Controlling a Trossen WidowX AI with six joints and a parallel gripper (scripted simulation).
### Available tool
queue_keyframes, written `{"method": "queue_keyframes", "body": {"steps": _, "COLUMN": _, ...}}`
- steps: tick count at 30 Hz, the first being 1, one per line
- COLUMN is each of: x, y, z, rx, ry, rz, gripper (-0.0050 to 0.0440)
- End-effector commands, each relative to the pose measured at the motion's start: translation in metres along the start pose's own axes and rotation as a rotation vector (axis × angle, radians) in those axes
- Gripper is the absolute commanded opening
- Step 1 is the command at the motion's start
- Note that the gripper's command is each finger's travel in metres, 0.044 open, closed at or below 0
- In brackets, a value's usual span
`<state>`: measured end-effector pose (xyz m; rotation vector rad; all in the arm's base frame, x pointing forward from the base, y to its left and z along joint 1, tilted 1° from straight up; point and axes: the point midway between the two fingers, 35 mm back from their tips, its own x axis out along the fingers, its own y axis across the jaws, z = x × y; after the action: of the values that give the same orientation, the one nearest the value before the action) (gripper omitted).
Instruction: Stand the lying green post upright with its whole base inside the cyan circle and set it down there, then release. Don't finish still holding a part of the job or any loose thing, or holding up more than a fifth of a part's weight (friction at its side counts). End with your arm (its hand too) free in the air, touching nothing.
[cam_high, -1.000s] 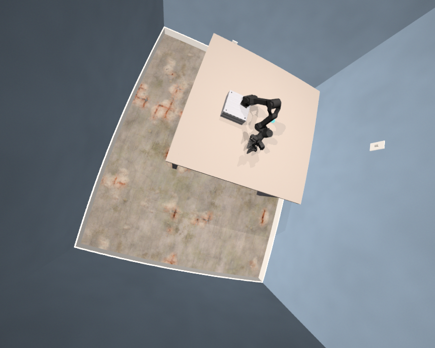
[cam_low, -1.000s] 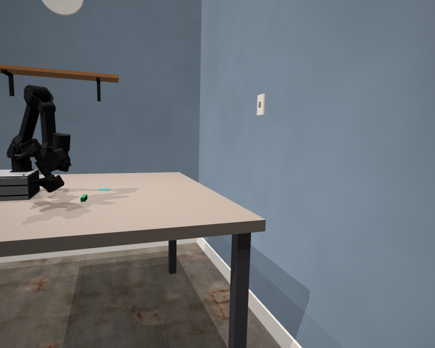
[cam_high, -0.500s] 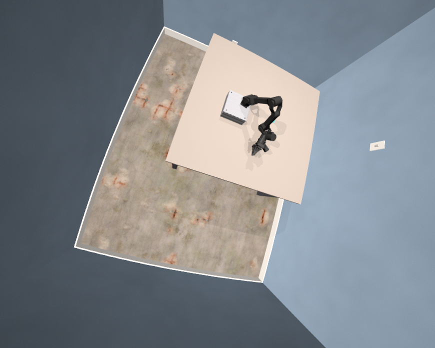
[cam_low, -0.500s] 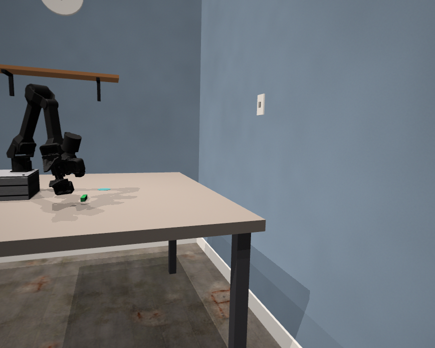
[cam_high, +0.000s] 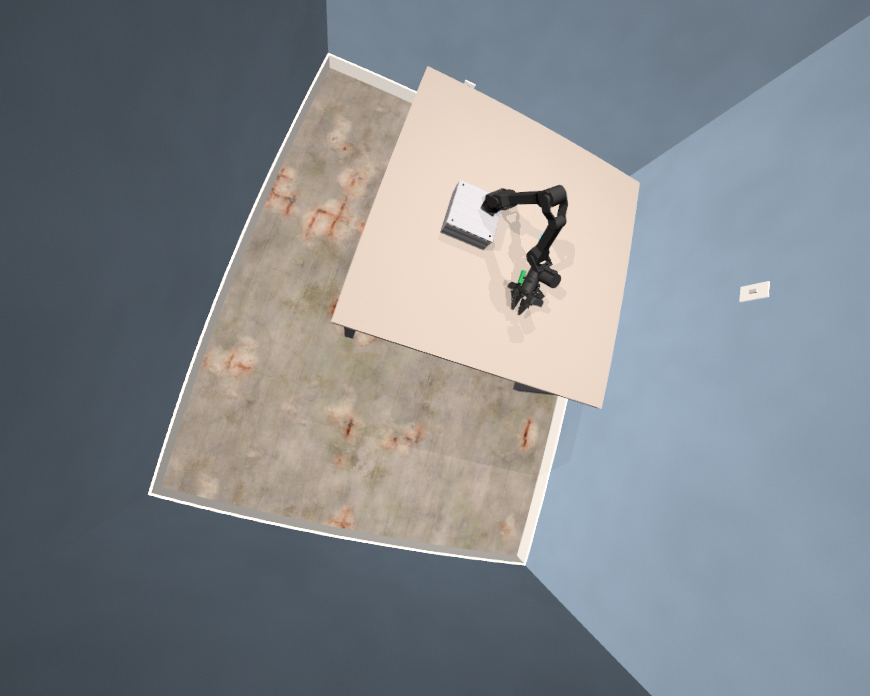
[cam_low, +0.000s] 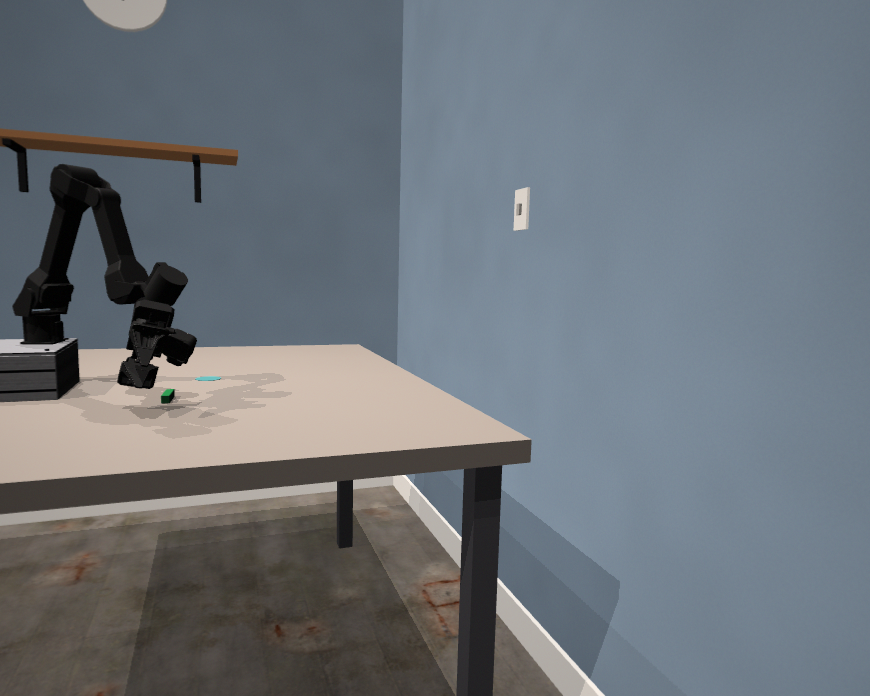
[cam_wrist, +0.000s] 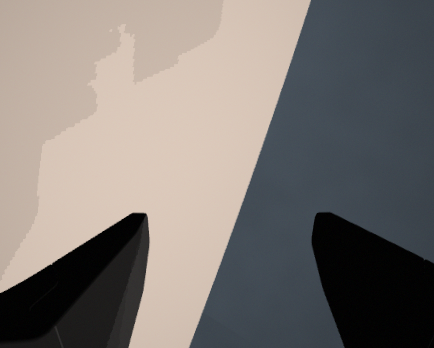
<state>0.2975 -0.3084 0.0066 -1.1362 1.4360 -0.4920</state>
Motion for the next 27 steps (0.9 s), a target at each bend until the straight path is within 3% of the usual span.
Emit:
{"method": "queue_keyframes", "body": {"steps": 1, "x": -0.01, "y": 0.002, "z": 0.019, "rx": -0.153, "ry": -0.089, "rz": 0.071, "gripper": 0.0232}}
{"method": "queue_keyframes", "body": {"steps": 6, "x": -0.016, "y": 0.008, "z": 0.028, "rx": -0.251, "ry": -0.143, "rz": 0.124, "gripper": 0.0232}}
{"method": "queue_keyframes", "body": {"steps": 7, "x": -0.02, "y": 0.019, "z": 0.028, "rx": -0.31, "ry": -0.155, "rz": 0.18, "gripper": 0.0232}}
{"method": "queue_keyframes", "body": {"steps": 21, "x": -0.076, "y": 0.045, "z": 0.059, "rx": -0.742, "ry": -0.474, "rz": 0.398, "gripper": 0.0232}}
{"method": "queue_keyframes", "body": {"steps": 23, "x": -0.076, "y": 0.045, "z": 0.059, "rx": -0.742, "ry": -0.474, "rz": 0.398, "gripper": 0.0232}}
{"method": "queue_keyframes", "body": {"steps": 24, "x": -0.084, "y": 0.055, "z": 0.054, "rx": -0.79, "ry": -0.493, "rz": 0.458, "gripper": 0.0232}}
{"method": "queue_keyframes", "body": {"steps": 27, "x": -0.103, "y": 0.056, "z": 0.061, "rx": -0.882, "ry": -0.596, "rz": 0.484, "gripper": 0.0232}}
